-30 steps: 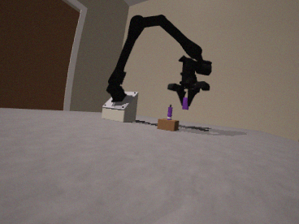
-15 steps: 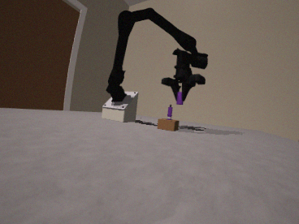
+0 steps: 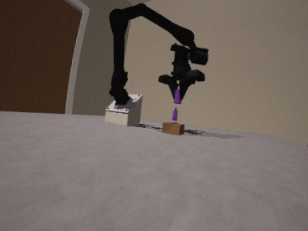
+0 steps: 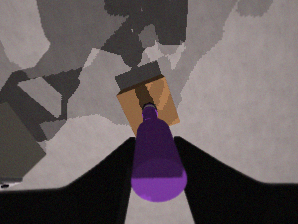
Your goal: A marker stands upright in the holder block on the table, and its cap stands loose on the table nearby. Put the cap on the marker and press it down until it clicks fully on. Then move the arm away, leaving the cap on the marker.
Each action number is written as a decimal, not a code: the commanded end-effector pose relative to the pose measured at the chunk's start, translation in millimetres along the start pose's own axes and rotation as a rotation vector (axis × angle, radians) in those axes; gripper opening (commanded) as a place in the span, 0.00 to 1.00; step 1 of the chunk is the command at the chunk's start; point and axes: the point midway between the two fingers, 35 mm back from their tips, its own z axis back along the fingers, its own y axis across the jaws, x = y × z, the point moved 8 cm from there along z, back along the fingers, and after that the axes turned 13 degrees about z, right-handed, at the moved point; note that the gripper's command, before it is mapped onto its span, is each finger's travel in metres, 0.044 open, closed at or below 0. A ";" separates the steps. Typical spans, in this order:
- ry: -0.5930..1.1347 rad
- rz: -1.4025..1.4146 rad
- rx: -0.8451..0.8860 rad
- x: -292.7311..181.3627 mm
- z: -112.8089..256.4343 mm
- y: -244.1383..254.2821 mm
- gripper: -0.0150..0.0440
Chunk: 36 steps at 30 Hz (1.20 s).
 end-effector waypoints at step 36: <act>0.004 0.003 0.000 -4.6 -48.1 1.7 0.25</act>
